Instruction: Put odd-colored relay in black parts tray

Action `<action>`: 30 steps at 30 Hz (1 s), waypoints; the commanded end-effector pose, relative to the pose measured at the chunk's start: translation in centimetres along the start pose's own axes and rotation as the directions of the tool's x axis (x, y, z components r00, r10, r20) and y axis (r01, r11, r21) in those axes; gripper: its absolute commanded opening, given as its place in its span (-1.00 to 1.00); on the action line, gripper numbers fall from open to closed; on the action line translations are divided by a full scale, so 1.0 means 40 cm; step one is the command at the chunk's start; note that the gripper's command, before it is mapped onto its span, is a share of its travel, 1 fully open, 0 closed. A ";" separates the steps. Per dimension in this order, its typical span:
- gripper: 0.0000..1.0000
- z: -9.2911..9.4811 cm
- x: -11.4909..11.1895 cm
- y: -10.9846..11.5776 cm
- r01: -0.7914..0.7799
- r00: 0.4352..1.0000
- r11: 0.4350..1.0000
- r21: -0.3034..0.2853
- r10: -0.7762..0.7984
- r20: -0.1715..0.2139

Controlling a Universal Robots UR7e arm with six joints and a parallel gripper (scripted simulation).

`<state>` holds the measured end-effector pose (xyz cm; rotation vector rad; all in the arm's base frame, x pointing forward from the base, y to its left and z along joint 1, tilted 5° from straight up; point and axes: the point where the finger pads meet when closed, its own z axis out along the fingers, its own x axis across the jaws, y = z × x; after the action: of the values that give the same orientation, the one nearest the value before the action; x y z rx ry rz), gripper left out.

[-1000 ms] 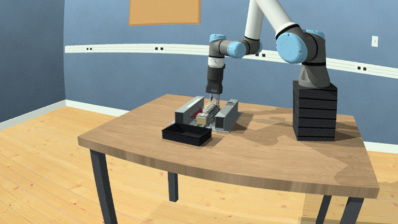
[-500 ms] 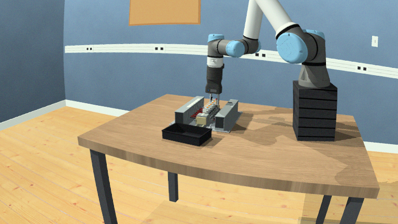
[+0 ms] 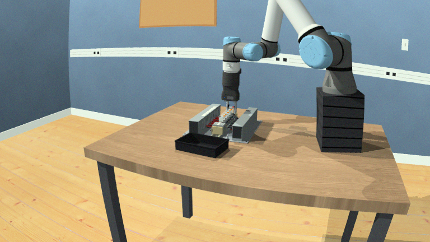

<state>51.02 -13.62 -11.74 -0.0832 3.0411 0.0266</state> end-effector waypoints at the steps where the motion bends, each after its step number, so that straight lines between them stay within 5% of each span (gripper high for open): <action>1: -1.00 -0.001 -0.002 -0.001 0.000 1.000 1.000 0.001 0.000 -0.008; 30: -1.00 -0.002 -0.005 -0.001 0.000 0.999 1.000 0.001 0.000 -0.049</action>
<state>51.15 -13.61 -11.71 -0.0848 3.0830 0.0252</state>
